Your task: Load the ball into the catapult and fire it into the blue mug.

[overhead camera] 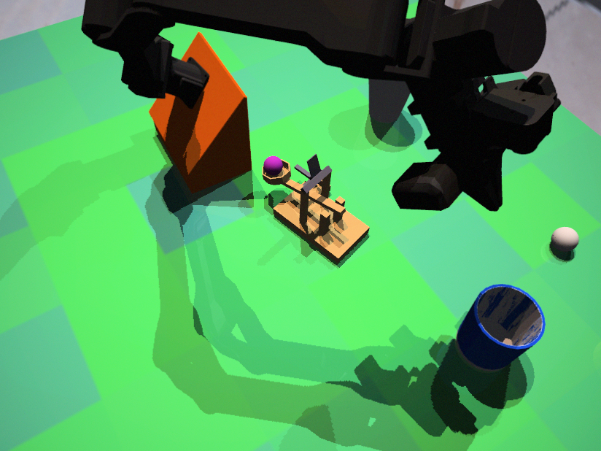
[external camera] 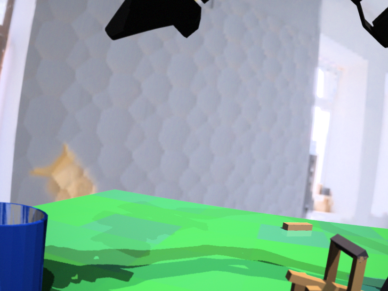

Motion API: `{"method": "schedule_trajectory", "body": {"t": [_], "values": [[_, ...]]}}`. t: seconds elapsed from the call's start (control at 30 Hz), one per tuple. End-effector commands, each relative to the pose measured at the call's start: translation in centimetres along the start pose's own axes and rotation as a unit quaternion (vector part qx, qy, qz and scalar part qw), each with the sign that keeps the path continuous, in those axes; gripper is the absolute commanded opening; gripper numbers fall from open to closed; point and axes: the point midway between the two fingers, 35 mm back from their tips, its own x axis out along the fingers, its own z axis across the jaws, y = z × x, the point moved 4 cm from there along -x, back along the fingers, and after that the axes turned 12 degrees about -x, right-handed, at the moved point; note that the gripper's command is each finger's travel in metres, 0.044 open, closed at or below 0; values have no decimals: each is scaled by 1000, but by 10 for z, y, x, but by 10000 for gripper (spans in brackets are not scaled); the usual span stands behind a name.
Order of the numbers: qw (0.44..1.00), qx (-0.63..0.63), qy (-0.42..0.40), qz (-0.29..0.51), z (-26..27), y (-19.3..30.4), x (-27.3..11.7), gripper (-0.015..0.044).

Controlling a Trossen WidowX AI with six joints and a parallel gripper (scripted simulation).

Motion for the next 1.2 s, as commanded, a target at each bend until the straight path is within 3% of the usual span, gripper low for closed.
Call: {"method": "schedule_trajectory", "body": {"t": [0.0,0.17,0.63,1.17], "values": [[1000,-2,1,0,0,0,0,0],[1000,5,-2,5,4,2,0,0],[982,151,-12,115,87,58,0,0],[923,305,82,219,149,135,-13,0]]}}
